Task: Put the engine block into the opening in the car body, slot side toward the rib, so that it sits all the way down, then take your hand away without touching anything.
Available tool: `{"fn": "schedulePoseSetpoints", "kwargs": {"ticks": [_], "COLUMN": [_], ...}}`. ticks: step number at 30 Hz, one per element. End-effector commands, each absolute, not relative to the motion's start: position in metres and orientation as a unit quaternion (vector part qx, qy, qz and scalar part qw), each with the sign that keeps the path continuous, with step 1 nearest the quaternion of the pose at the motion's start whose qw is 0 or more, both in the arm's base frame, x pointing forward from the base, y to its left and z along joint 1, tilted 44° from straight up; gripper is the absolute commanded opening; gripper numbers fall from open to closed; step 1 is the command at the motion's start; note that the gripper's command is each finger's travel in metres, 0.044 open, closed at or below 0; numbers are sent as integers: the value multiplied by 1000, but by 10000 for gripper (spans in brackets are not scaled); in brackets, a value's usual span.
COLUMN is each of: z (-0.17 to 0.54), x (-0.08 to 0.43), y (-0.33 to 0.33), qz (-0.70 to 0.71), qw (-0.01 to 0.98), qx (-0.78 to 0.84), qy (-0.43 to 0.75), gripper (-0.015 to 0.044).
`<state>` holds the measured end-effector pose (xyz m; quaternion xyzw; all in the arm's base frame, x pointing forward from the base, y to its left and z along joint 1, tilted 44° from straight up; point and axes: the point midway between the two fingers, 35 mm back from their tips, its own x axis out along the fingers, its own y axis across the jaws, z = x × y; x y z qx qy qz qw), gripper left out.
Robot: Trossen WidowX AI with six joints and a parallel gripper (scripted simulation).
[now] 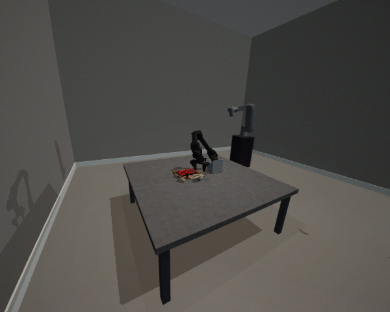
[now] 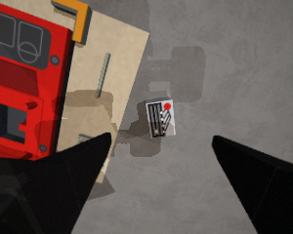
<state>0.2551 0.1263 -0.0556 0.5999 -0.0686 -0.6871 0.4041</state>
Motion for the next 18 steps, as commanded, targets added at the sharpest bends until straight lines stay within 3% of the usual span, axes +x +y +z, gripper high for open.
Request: {"fn": "schedulePoseSetpoints", "kwargs": {"ticks": [1,18], "z": [-52,-82], "x": [253,255], "y": [132,114], "qz": [-668,-659], "qw": [458,479], "qx": [585,578], "qy": [-43,-34], "gripper": [440,440]}}
